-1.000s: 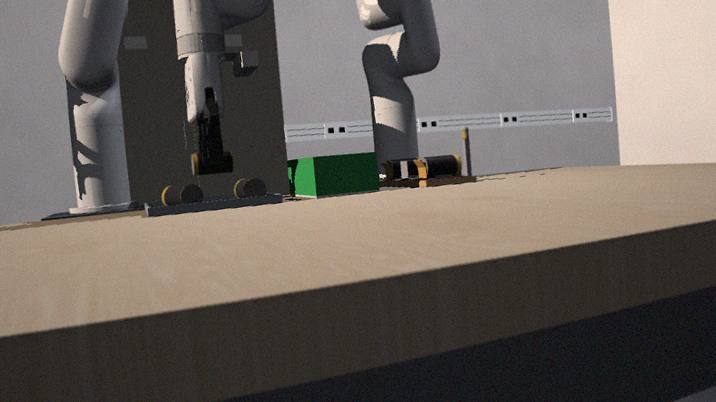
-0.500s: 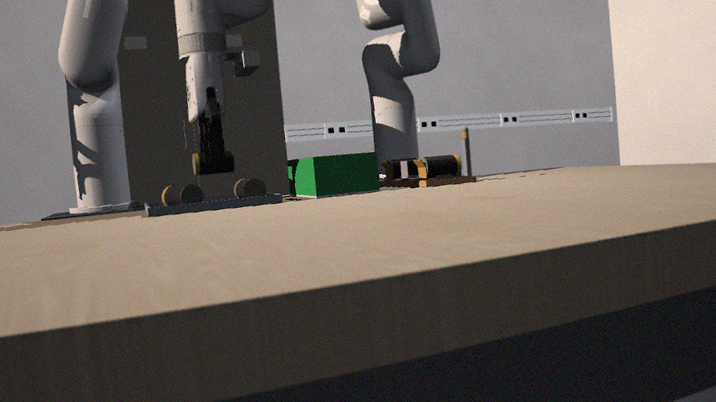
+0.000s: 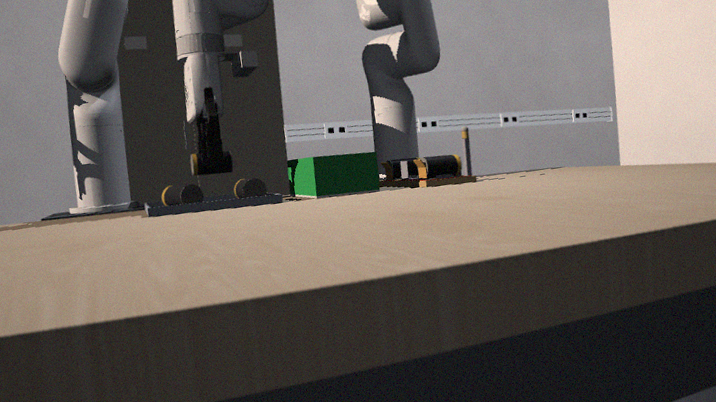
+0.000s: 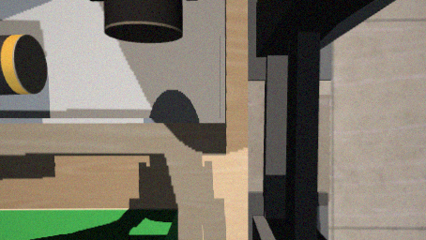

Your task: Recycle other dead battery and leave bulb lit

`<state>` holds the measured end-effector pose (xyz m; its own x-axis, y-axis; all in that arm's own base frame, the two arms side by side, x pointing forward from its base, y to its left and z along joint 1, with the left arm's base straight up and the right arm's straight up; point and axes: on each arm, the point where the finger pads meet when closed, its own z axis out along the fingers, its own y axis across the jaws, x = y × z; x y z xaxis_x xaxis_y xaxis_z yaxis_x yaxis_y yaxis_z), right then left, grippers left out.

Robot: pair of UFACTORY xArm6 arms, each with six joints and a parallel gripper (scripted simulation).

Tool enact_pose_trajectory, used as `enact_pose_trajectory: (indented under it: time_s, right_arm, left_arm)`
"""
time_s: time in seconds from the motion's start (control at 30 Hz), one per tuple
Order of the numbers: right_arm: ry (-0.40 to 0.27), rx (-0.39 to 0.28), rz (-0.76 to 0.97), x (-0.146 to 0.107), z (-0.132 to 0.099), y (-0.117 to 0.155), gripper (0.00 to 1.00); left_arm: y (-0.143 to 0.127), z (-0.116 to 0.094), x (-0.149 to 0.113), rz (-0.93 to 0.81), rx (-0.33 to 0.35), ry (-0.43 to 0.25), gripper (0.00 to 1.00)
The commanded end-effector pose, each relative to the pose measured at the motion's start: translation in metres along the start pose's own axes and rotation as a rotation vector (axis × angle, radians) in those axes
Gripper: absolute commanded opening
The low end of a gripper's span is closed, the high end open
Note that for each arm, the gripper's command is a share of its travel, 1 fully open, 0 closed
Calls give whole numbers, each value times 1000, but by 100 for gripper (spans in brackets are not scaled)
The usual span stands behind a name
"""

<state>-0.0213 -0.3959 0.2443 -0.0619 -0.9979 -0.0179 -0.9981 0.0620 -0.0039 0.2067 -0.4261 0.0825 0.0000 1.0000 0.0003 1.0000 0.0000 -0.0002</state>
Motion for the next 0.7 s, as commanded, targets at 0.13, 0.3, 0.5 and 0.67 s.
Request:
enact_pose_trajectory:
  time_s: [0.13, 0.3, 0.5, 0.67]
  right_arm:
    - [18, -4, -9, 3, -6, 0, 100]
    - [18, -4, -9, 3, -6, 0, 100]
    - [18, -4, -9, 3, -6, 0, 100]
    - [18, -4, -9, 3, -6, 0, 100]
  left_arm:
    - [3, -6, -4, -9, -5, -17, 28]
    - [4, -6, -4, -1, -5, -17, 28]
    - [4, -6, -4, -1, -5, -17, 28]
    - [4, -6, -4, -1, -5, -17, 28]
